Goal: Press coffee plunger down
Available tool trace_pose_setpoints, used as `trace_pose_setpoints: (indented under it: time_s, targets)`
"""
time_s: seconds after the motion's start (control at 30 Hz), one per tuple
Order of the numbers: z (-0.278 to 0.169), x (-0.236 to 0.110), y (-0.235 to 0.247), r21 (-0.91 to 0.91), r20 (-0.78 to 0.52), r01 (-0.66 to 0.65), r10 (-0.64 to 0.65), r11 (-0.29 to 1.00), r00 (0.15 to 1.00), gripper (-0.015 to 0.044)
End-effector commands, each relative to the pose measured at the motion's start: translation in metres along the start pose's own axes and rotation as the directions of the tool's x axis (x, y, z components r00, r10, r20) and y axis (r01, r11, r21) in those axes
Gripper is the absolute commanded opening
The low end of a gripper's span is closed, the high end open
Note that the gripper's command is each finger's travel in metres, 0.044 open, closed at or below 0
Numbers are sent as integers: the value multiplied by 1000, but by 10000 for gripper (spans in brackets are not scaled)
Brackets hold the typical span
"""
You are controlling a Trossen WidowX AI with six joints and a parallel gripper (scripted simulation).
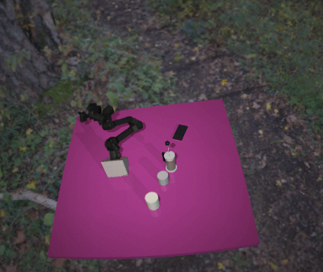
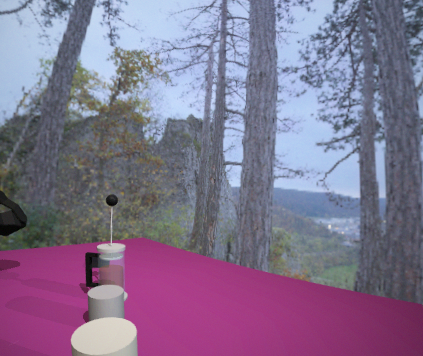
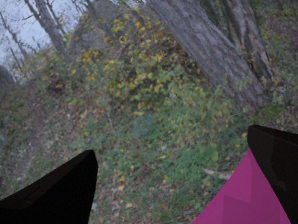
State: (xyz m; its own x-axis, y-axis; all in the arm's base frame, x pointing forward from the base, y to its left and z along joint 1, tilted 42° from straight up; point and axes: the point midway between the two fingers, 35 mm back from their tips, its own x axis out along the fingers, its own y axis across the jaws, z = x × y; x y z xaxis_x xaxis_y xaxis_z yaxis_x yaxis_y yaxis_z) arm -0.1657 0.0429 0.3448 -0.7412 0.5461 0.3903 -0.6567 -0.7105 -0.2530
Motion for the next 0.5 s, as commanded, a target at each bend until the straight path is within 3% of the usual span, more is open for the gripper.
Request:
trace_pose_setpoints:
  time_s: [0.0,0.1,0.23,0.47]
  targets:
    - [1,0,2,1,6,-9,9,1000,1000,426]
    - [12,-1,17,6,51,-78,78,997,996,440]
    - [40,-11,63,12,174,-288,282,958,944,440]
    - [83,-63,140,-22,356,-659,622,751,697,440]
